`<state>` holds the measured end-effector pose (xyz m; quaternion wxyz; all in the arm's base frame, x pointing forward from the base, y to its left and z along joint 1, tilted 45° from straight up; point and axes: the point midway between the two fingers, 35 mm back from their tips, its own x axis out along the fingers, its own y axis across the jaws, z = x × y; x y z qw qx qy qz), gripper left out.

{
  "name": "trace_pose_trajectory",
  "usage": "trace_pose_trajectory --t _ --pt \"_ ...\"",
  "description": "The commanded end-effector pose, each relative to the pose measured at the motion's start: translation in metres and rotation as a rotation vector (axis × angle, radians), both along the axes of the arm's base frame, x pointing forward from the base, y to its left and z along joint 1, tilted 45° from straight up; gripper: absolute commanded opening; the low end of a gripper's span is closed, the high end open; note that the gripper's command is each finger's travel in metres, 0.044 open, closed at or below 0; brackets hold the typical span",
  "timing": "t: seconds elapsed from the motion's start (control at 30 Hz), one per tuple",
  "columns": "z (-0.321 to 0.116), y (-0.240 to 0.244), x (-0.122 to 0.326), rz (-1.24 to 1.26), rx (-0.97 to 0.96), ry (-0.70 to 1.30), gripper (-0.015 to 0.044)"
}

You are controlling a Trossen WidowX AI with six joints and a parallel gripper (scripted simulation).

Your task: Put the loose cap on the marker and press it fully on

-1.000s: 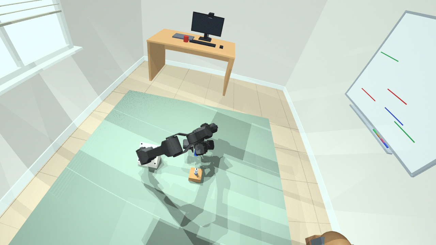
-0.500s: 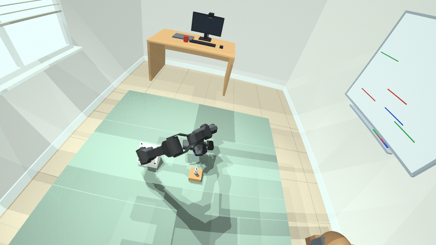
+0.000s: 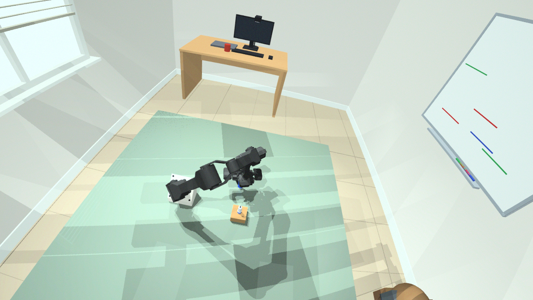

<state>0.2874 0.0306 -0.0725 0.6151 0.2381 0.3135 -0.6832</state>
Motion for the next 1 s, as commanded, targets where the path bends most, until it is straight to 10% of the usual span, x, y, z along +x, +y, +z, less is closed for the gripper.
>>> trace_pose_trajectory --t 0.0,0.97 --pt "0.012 0.013 0.004 -0.003 0.006 -0.010 0.0000" --pt "0.095 -0.012 0.014 0.000 0.015 -0.007 0.0000"
